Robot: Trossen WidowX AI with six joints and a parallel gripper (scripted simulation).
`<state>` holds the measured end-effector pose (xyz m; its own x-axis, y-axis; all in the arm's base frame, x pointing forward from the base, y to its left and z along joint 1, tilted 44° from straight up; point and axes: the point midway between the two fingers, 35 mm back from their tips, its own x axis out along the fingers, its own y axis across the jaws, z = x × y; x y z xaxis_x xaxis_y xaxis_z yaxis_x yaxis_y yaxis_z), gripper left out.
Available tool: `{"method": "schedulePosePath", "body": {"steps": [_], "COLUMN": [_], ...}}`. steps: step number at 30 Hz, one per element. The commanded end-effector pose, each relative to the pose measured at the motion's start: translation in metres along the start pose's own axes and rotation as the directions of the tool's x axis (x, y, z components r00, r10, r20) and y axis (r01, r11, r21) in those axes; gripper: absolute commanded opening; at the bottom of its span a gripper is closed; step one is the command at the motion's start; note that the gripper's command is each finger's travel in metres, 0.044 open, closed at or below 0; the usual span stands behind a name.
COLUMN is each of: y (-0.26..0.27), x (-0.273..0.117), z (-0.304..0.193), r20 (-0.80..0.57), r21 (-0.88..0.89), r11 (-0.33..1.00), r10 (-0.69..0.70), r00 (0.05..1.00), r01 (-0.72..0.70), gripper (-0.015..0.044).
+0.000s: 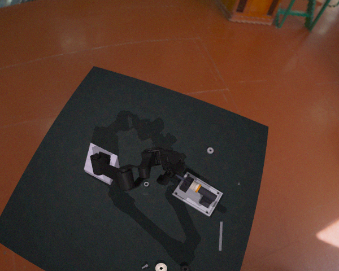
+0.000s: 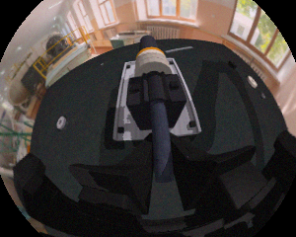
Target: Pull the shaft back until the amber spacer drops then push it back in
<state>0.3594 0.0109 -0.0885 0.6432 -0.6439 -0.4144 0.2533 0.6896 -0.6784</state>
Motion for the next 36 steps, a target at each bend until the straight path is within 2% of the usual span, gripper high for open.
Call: {"method": "schedulePosePath", "body": {"steps": [1,36], "y": [0.0000,0.0001], "x": [-0.0008,-0.0035], "z": [-0.0006,-0.0034], "r20": [0.000,0.000], "r21": [0.002,0.002], "r11": [1.000,1.000], "r10": [-0.001,0.000], "r00": [1.000,1.000], "r01": [0.001,0.000], "gripper": [0.0000,0.0000]}}
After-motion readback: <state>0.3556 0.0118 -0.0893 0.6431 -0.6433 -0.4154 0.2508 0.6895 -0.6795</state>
